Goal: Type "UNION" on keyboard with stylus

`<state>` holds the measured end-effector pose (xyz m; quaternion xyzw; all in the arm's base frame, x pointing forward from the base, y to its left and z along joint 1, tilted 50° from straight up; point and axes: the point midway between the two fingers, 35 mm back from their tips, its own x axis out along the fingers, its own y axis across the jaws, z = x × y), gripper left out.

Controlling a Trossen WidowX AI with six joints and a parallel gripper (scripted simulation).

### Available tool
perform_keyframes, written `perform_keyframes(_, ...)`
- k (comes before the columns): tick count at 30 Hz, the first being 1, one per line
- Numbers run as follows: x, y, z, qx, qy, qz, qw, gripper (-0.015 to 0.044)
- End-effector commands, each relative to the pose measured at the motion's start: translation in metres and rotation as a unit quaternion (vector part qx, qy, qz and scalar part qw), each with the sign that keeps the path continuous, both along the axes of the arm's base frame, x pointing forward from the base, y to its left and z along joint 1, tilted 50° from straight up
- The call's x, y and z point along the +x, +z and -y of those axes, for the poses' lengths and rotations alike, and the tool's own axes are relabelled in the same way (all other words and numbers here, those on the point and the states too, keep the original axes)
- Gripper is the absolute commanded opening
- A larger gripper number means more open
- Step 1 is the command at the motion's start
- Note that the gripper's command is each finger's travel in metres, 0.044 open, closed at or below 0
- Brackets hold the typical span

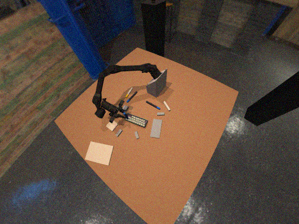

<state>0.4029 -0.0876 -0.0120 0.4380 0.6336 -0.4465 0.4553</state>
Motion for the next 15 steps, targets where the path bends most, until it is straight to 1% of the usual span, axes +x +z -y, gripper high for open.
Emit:
perform_keyframes(1,0.001,0.001,0.000,-0.003,0.002,0.002,1.000,0.0081)
perform_keyframes(8,0.001,0.003,-0.003,-0.003,0.002,0.002,1.000,0.0081)
perform_keyframes(15,-0.003,0.025,-0.029,-0.002,0.002,0.002,1.000,0.0081)
